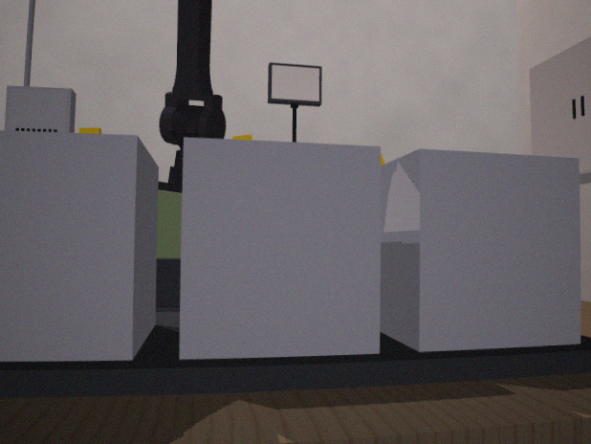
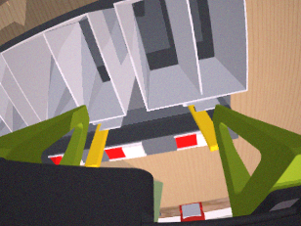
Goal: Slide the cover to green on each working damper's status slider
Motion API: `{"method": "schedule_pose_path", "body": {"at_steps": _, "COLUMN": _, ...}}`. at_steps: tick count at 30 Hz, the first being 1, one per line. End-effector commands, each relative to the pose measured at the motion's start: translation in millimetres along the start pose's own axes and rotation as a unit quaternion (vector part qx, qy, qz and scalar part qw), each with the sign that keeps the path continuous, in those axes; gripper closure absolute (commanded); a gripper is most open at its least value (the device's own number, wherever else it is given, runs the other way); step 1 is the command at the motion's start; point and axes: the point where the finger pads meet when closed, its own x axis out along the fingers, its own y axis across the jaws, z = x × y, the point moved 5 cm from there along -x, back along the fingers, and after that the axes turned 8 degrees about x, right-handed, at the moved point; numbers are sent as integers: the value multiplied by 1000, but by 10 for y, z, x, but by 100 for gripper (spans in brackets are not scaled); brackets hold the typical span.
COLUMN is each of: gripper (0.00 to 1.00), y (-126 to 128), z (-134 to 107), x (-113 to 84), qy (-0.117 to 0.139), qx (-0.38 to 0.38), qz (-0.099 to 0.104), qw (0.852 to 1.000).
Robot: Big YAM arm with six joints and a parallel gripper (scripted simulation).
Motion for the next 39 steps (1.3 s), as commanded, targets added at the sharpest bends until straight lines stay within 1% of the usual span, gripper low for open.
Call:
{"method": "schedule_pose_path", "body": {"at_steps": 1, "gripper": 0, "y": -192, "z": 288, "x": -148, "qy": -12, "qx": -70, "qz": -6, "qw": 997}}
{"method": "schedule_pose_path", "body": {"at_steps": 2, "gripper": 0, "y": -281, "z": 320, "x": -109, "qy": -8, "qx": -84, "qz": -9, "qw": 996}}
{"method": "schedule_pose_path", "body": {"at_steps": 4, "gripper": 0, "y": -281, "z": 320, "x": -109, "qy": -8, "qx": -84, "qz": -9, "qw": 996}}
{"method": "schedule_pose_path", "body": {"at_steps": 6, "gripper": 0, "y": -415, "z": 364, "x": -50, "qy": -3, "qx": -106, "qz": -13, "qw": 994}}
{"method": "schedule_pose_path", "body": {"at_steps": 9, "gripper": 0, "y": -512, "z": 395, "x": -5, "qy": 1, "qx": -121, "qz": -14, "qw": 993}}
{"method": "schedule_pose_path", "body": {"at_steps": 11, "gripper": 0, "y": -421, "z": 414, "x": 21, "qy": 3, "qx": -133, "qz": -13, "qw": 991}}
{"method": "schedule_pose_path", "body": {"at_steps": 12, "gripper": 0, "y": -348, "z": 418, "x": -140, "qy": -11, "qx": -139, "qz": -17, "qw": 990}}
{"method": "schedule_pose_path", "body": {"at_steps": 13, "gripper": 0, "y": -325, "z": 416, "x": -224, "qy": -18, "qx": -140, "qz": -19, "qw": 990}}
{"method": "schedule_pose_path", "body": {"at_steps": 14, "gripper": 0, "y": -348, "z": 413, "x": -233, "qy": -18, "qx": -138, "qz": -19, "qw": 990}}
{"method": "schedule_pose_path", "body": {"at_steps": 17, "gripper": 0, "y": -434, "z": 406, "x": -175, "qy": -13, "qx": -132, "qz": -18, "qw": 991}}
{"method": "schedule_pose_path", "body": {"at_steps": 25, "gripper": 0, "y": -430, "z": 407, "x": -175, "qy": -13, "qx": -132, "qz": -18, "qw": 991}}
{"method": "schedule_pose_path", "body": {"at_steps": 26, "gripper": 64, "y": -430, "z": 407, "x": -175, "qy": -13, "qx": -132, "qz": -18, "qw": 991}}
{"method": "schedule_pose_path", "body": {"at_steps": 39, "gripper": 64, "y": -430, "z": 407, "x": -175, "qy": -13, "qx": -131, "qz": -18, "qw": 991}}
